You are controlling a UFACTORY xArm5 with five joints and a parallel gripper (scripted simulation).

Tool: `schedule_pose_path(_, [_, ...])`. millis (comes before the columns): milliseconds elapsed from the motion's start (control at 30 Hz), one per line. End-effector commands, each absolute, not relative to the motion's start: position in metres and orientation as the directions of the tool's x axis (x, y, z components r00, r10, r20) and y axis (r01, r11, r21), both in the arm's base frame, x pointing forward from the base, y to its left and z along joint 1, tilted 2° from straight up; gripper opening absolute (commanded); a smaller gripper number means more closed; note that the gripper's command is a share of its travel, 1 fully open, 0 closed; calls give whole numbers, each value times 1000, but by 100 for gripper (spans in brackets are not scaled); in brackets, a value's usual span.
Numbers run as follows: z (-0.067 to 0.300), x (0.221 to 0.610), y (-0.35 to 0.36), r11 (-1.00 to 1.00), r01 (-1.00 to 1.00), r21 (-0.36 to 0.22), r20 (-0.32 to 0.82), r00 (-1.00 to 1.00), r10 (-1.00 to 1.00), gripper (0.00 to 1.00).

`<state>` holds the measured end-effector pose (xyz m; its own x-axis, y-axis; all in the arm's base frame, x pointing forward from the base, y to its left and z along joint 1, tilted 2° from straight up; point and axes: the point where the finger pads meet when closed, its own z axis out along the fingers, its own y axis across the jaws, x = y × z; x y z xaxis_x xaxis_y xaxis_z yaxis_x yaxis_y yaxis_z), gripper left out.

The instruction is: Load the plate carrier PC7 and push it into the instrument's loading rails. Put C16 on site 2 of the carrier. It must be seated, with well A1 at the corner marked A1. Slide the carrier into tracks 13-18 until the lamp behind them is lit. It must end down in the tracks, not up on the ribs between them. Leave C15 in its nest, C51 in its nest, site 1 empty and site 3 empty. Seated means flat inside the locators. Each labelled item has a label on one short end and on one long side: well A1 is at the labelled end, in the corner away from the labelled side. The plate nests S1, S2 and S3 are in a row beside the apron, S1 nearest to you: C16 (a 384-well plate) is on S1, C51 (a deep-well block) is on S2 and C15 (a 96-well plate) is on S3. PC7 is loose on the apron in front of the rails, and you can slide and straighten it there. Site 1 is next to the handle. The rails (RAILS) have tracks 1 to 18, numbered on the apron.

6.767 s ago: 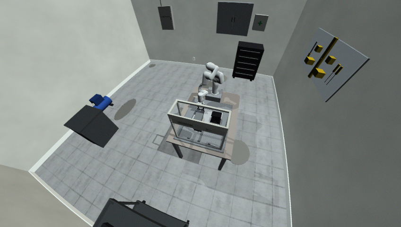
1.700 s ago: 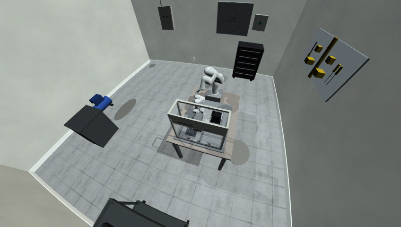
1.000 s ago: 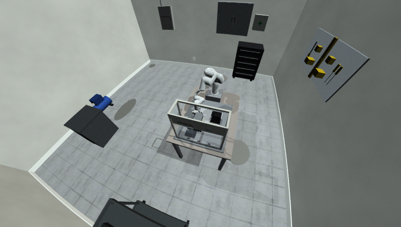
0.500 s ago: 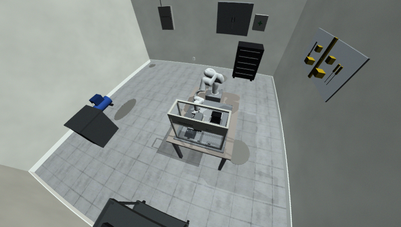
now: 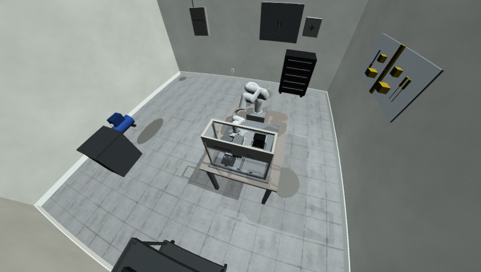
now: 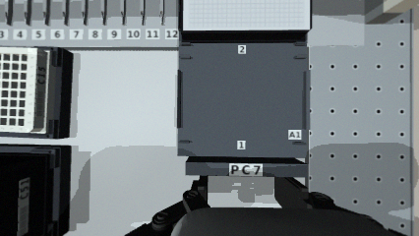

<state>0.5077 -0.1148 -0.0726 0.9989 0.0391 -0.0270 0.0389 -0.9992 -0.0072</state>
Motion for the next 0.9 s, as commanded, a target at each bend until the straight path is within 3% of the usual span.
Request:
schedule_pose_path(0, [-71,511,-115,-999,39,-6,-23,999,39,81])
schedule_pose_path(867, [-71,518,-115,-999,39,-6,-23,999,39,81])
